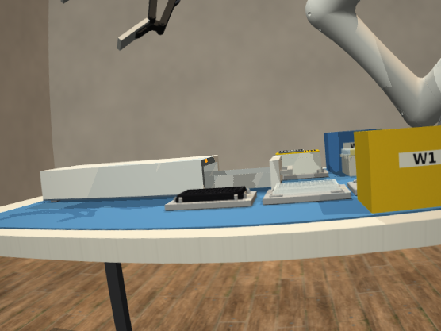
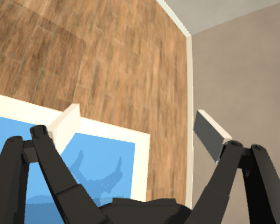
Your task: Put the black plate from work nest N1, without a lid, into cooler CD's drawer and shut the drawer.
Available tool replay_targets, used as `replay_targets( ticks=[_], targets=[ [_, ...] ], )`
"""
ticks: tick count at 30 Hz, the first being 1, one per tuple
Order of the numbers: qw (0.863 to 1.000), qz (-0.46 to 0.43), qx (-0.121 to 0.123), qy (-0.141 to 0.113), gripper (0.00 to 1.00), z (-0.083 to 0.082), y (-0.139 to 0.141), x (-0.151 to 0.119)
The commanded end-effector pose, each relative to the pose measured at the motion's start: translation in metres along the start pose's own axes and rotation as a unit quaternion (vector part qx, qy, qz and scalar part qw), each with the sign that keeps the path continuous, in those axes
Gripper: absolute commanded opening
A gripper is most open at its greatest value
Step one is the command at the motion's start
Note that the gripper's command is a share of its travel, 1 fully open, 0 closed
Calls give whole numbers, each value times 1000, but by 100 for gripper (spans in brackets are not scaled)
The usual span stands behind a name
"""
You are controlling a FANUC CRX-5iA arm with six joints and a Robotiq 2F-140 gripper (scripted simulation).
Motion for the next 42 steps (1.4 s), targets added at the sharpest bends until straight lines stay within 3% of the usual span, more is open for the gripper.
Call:
replay_targets(
  ticks=[1,2,3,13,19,23,27,30,38,41,42],
  targets=[
    [1000,0,0,0,100,0,0,0],
    [1000,0,0,0,100,0,0,0],
    [1000,15,6,-4,0,-3,-2,-1],
    [989,133,52,-37,0,-34,-26,-14],
    [984,162,63,-48,0,-44,-35,-19],
    [970,219,82,-69,0,-56,-44,-23],
    [970,219,82,-69,0,-65,-54,-28],
    [957,261,95,-87,0,-74,-60,-31],
    [942,302,106,-106,0,-91,-75,-38],
    [924,341,116,-126,0,-100,-82,-41],
    [924,341,116,-126,0,-103,-85,-42]
  ],
)
Point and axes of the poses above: the point where the finger pads meet when closed, its own z axis out along the fingers, its own y axis across the jaws, x = y × z, the point moved 10 cm from there along -z, back along the fingers, and after that the axes turned 2 degrees about -z, right-handed, at the moved point
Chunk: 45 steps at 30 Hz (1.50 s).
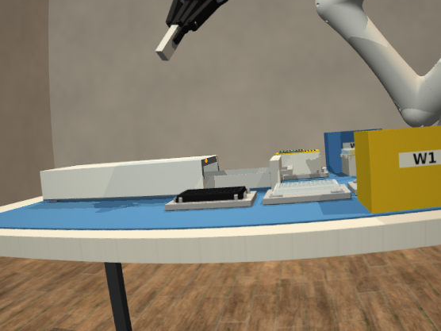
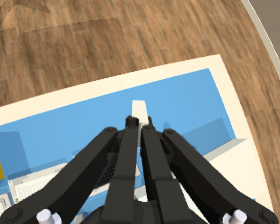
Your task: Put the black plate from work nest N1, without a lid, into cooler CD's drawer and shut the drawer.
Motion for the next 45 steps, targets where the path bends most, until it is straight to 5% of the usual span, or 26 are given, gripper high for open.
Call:
replay_targets(
  ticks=[1,28,45],
  targets=[
    [1000,24,4,-11,0,-8,-7,-13],
    [976,195,24,-96,0,-50,-42,-79],
    [935,316,18,-162,0,-78,-64,-121]
  ],
)
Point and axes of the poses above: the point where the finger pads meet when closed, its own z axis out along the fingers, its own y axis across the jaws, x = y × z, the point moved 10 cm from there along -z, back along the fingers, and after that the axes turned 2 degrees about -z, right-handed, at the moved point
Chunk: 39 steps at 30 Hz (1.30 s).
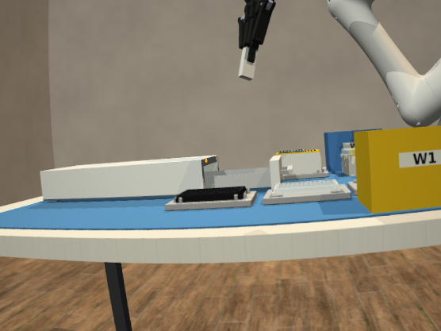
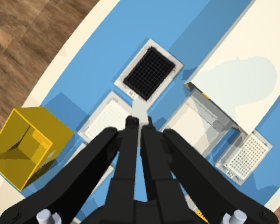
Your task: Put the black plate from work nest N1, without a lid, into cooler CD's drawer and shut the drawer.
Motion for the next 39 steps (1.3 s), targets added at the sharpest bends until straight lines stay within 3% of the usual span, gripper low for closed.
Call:
replay_targets(
  ticks=[1,4,8,11,21,24,27,30,34,37,39],
  targets=[
    [1000,14,-2,-7,0,-2,1,-9],
    [998,56,-7,-28,0,-5,2,-19],
    [998,56,-7,-28,0,-8,5,-36],
    [994,98,-15,-48,0,-11,6,-47],
    [988,140,-24,-68,0,-18,10,-78],
    [979,181,-35,-87,0,-21,12,-88],
    [979,181,-35,-87,0,-24,14,-101],
    [968,222,-48,-105,0,-26,15,-112],
    [968,222,-48,-105,0,-29,16,-121],
    [955,261,-63,-122,0,-31,17,-132],
    [955,261,-63,-122,0,-34,19,-141]
  ],
)
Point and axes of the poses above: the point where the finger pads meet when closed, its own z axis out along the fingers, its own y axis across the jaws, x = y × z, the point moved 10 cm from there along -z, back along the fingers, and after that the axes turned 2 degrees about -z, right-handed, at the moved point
